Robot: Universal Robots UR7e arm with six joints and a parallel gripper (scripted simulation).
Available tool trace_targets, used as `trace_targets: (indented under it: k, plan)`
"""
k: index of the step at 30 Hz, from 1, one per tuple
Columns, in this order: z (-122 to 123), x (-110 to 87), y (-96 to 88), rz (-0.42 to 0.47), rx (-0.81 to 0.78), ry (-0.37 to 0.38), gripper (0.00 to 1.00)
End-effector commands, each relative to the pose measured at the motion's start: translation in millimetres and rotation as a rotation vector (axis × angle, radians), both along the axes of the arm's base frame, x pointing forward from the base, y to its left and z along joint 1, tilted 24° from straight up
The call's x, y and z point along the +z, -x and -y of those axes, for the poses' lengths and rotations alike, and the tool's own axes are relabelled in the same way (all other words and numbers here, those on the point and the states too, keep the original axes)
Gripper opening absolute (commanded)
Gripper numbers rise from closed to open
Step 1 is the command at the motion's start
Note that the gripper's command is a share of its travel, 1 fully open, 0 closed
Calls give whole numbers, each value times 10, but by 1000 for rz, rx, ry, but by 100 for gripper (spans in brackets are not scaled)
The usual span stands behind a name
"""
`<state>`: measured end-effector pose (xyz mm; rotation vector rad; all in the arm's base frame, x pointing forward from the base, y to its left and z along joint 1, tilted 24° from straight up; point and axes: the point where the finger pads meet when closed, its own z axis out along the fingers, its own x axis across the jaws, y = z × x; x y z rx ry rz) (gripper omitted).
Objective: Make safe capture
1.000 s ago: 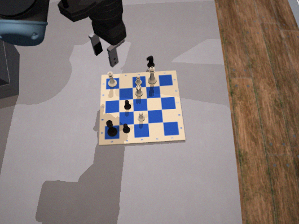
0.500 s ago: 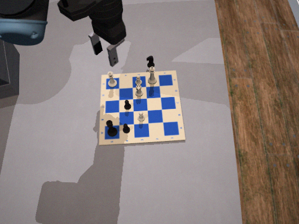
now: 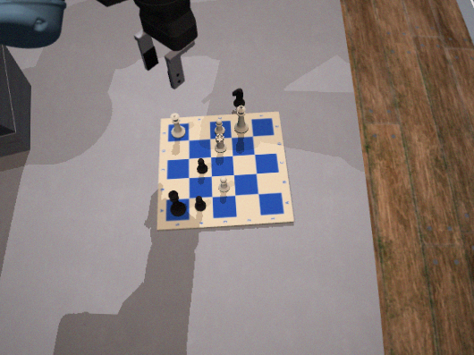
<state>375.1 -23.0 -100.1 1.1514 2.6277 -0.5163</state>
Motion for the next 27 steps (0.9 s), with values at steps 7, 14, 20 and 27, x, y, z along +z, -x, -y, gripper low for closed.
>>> trace_targets:
  k: [7, 14, 20, 27]
  plan:
    - [-94, 215, 11, -2, -1, 0, 100]
    - [-96, 220, 12, -2, -1, 0, 100]
    - [-96, 220, 12, -2, -1, 0, 100]
    - [-96, 220, 12, -2, -1, 0, 100]
